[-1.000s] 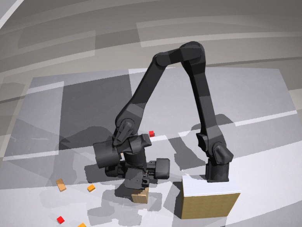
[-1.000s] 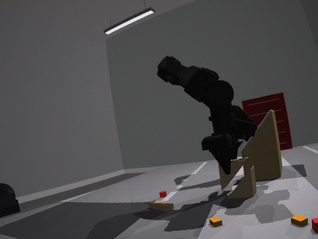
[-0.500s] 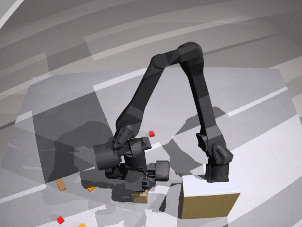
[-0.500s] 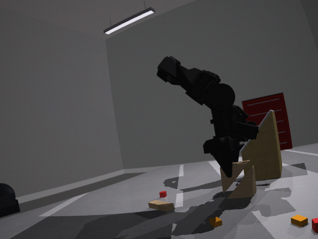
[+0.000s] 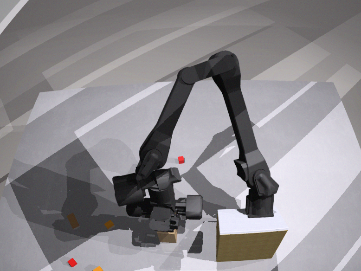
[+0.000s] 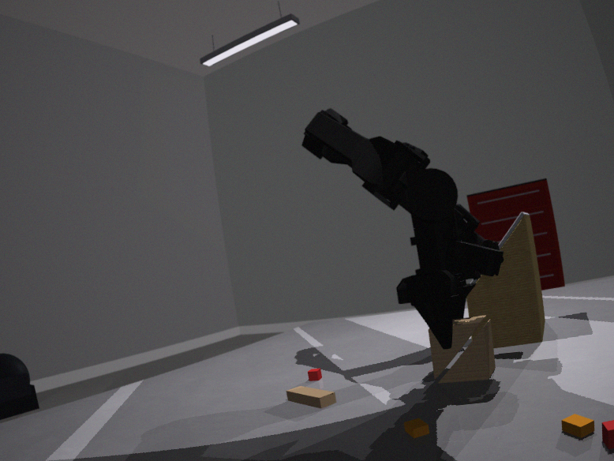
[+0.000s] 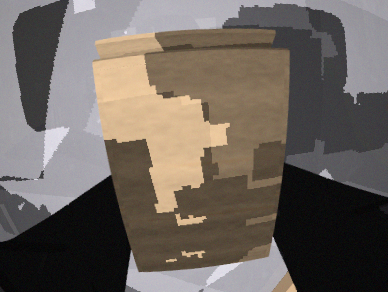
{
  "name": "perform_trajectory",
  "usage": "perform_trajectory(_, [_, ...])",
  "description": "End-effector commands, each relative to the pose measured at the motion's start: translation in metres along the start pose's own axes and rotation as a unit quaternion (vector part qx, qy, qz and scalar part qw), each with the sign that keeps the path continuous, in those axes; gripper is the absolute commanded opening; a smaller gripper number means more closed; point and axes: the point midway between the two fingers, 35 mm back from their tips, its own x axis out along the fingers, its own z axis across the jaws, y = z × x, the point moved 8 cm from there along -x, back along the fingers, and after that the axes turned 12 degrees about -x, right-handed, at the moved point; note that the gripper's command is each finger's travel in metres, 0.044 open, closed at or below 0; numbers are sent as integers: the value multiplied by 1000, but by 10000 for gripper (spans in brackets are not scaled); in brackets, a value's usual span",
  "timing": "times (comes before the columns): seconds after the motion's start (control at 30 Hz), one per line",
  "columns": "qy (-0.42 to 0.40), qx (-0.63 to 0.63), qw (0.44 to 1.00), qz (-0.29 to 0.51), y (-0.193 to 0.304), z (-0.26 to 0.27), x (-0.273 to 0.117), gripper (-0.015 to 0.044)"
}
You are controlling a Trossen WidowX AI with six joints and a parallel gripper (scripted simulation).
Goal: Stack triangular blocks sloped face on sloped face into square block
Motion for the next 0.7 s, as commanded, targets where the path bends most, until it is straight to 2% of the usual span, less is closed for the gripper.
perform_trajectory(0.0, [1, -2, 1000, 2, -1, 0, 3, 0])
perform_trajectory(0.67, [1, -2, 1000, 2, -2, 0, 5, 0])
